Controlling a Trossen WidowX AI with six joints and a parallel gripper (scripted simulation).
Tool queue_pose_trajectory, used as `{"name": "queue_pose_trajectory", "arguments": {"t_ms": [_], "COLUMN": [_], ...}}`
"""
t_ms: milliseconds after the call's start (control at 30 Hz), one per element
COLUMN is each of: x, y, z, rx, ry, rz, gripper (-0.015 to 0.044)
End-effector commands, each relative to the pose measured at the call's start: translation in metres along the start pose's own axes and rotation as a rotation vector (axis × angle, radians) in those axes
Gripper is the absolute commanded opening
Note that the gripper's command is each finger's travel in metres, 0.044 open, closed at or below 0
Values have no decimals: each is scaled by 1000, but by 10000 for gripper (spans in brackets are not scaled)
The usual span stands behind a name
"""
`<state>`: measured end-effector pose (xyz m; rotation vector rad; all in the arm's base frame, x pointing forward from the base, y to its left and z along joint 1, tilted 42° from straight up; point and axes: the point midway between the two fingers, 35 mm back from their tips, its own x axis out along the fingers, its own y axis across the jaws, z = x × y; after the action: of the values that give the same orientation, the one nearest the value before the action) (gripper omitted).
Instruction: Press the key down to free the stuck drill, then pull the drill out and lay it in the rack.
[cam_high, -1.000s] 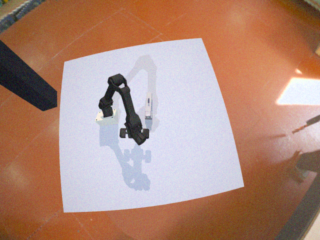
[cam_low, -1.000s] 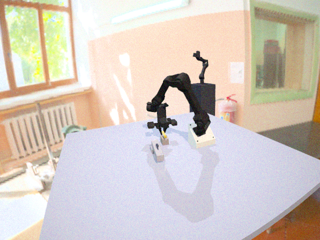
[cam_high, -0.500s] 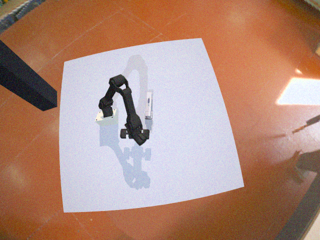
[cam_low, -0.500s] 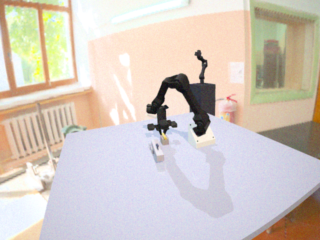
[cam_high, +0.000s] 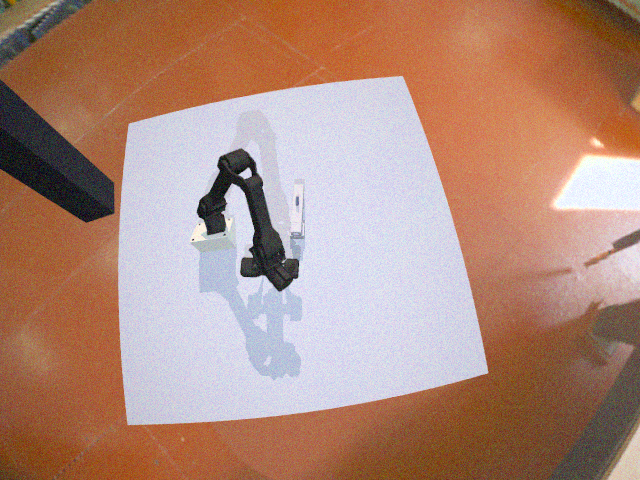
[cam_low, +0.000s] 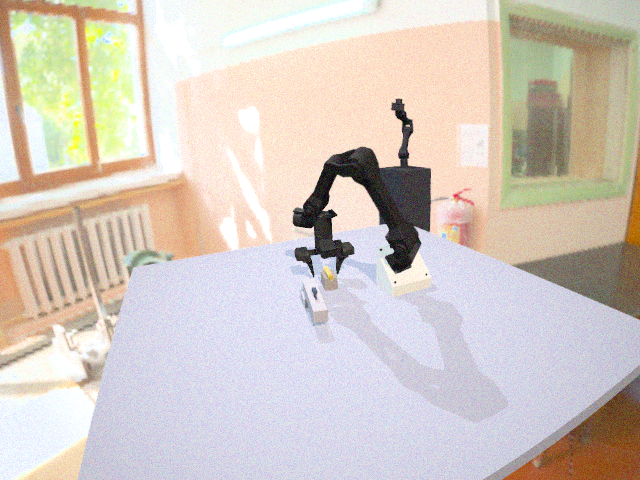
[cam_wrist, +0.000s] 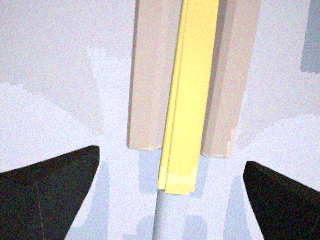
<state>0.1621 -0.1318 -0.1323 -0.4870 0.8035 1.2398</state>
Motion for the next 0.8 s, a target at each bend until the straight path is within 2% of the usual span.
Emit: {"name": "queue_pose_trajectory", "arguments": {"t_ms": [0, 533, 633, 767], "x": [-8, -78, -72, -76], "y": [0, 0, -3, -31], "z": [0, -1, -1, 4], "rx": [0, 2, 3, -37], "ry": [-2, -3, 1, 98], "rz": [2, 3, -3, -8], "gripper": [440, 440, 440, 440]}}
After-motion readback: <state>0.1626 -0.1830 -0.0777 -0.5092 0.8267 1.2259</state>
